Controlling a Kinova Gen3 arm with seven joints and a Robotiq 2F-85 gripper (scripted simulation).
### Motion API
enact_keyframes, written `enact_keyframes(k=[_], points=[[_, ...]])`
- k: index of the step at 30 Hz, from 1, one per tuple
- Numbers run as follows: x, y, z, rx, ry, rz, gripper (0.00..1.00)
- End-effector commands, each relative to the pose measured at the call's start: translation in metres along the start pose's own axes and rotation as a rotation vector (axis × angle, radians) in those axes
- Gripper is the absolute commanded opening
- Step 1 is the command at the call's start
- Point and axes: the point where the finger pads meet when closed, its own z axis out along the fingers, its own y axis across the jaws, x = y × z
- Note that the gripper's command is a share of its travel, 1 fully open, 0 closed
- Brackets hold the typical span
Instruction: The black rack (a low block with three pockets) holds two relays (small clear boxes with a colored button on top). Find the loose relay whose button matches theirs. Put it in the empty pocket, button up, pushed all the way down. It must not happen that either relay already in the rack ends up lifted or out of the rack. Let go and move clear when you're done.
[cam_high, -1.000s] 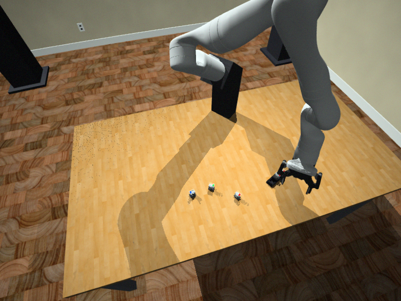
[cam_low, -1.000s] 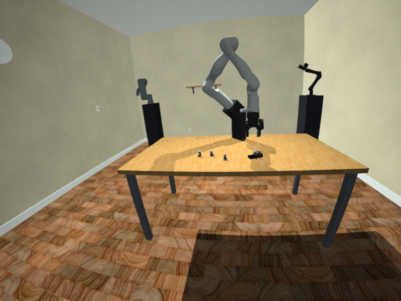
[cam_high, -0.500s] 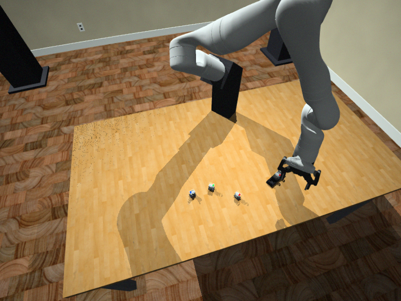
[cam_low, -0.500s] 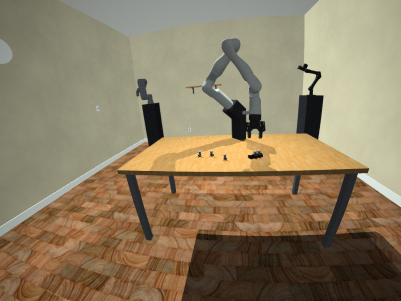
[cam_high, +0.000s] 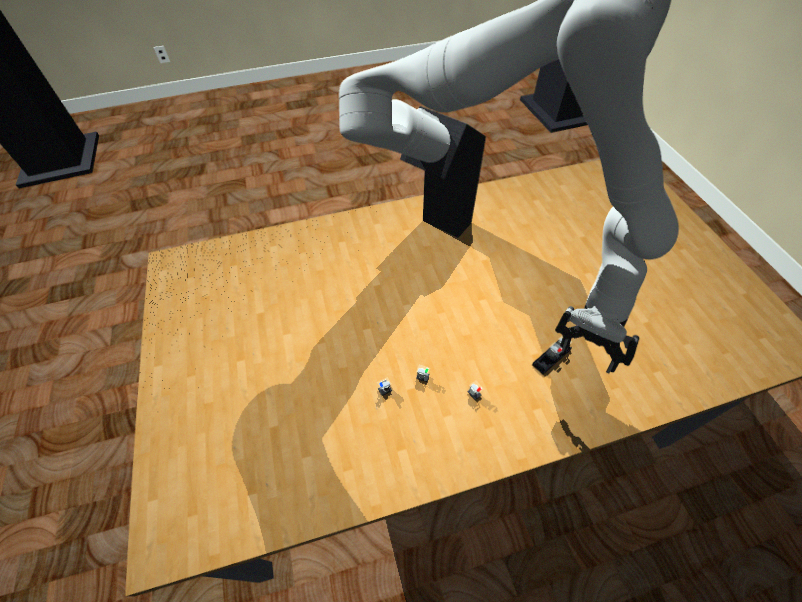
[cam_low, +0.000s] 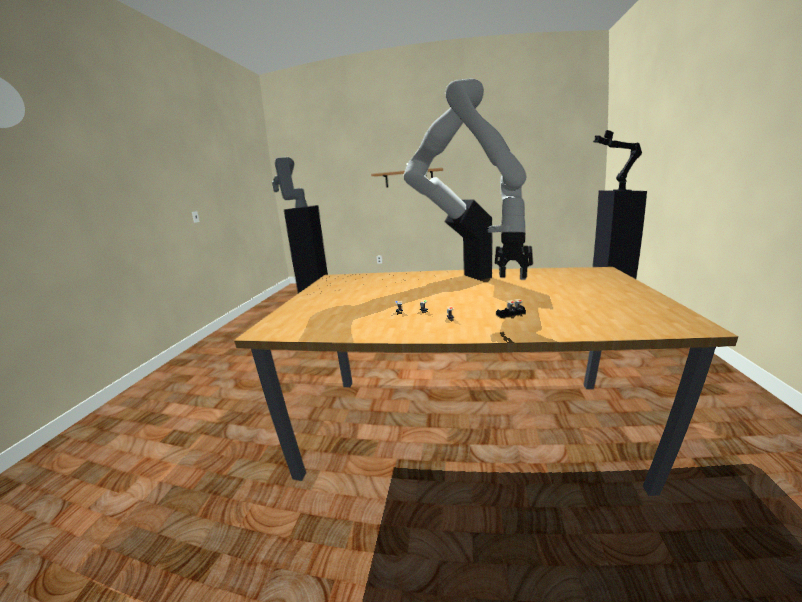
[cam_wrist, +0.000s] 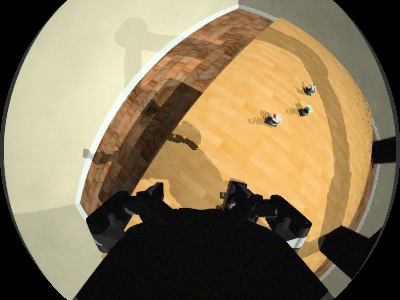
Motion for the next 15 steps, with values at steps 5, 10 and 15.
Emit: enact_keyframes(k=[5, 10, 15], points=[[-0.001, 0.001, 0.002, -0.002, 0.002, -0.002, 1.0], [-0.013, 0.007, 0.006, -0.016, -0.013, 0.018, 1.0], [-0.024, 0.012, 0.009, -0.029, -0.026, 0.037, 1.0]])
